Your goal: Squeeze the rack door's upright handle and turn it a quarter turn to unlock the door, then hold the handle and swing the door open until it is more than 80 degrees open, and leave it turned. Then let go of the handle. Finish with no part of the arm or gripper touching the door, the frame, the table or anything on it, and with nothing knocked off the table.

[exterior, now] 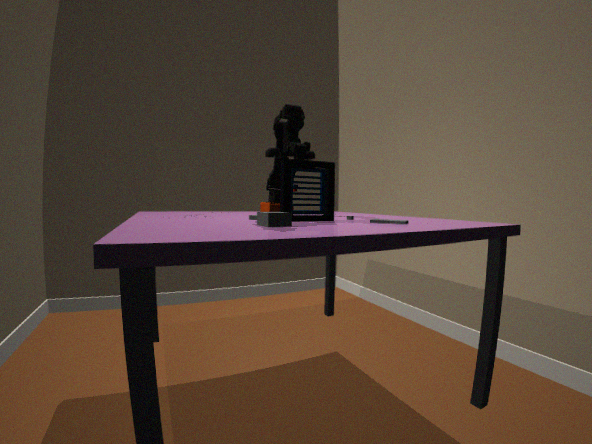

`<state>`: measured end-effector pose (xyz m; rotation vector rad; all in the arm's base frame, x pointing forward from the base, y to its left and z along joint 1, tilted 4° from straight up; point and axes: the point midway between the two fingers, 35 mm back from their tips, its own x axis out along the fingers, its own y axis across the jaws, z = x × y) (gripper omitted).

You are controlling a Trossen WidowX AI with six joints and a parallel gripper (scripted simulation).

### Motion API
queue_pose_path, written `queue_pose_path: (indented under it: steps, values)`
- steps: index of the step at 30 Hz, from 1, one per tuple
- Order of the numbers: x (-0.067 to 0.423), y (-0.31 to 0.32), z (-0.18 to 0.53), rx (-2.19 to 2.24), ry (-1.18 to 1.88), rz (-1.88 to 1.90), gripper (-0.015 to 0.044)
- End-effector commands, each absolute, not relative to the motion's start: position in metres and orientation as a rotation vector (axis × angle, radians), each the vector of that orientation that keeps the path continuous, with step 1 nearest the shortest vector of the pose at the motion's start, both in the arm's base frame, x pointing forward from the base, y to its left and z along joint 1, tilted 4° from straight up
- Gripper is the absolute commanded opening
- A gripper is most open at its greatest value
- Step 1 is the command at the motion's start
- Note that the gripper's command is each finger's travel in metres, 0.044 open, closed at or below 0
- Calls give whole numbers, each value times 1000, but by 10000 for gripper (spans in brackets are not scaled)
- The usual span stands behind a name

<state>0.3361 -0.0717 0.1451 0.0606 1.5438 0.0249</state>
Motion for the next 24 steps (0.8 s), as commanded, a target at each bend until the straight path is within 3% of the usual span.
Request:
queue_pose_path:
  steps: [1,8,24]
  values:
    - [337,-72,145,63,1542,22,27]
    - [337,-72,145,89,1542,-3,13]
    - [337,-72,145,704,1465,-605,13]
